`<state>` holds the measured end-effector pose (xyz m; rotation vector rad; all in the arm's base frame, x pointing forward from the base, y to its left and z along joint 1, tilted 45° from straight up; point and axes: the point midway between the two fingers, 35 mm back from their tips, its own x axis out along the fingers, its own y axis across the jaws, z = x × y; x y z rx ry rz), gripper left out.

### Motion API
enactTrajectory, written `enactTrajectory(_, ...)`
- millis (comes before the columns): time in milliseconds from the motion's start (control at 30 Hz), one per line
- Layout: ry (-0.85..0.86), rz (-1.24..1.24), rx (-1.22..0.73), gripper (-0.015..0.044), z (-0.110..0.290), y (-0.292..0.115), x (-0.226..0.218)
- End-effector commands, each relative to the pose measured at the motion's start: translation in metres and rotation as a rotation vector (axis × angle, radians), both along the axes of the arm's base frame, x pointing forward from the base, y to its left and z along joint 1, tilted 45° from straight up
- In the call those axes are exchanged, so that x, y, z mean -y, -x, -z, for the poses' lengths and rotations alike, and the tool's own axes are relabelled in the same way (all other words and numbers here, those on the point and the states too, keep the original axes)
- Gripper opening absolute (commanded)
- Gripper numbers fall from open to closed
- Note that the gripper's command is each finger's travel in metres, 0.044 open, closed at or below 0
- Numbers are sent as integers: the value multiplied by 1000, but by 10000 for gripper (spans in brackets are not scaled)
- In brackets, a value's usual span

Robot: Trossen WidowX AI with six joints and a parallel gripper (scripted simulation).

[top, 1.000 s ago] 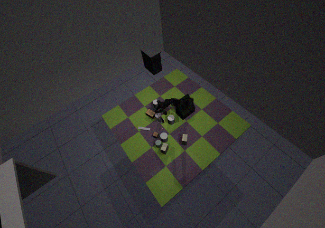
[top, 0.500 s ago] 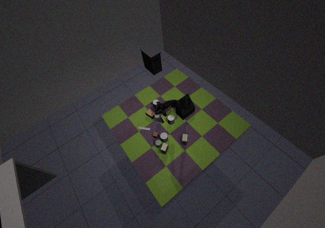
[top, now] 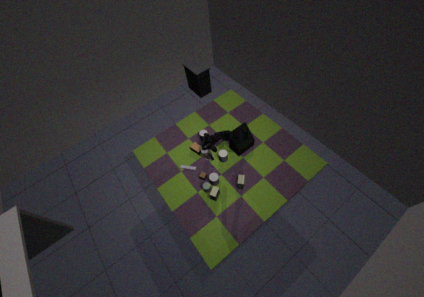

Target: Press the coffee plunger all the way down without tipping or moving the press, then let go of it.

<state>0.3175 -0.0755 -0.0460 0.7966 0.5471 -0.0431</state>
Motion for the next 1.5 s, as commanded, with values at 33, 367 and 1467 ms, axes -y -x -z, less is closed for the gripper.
enactTrajectory(33,-31,-21,-27,117,7,1,-8)
enactTrajectory(367,-31,-21,-27,117,8,-2,-6)
enactTrajectory(1467,-15,-14,-14,170,5,-6,-1)
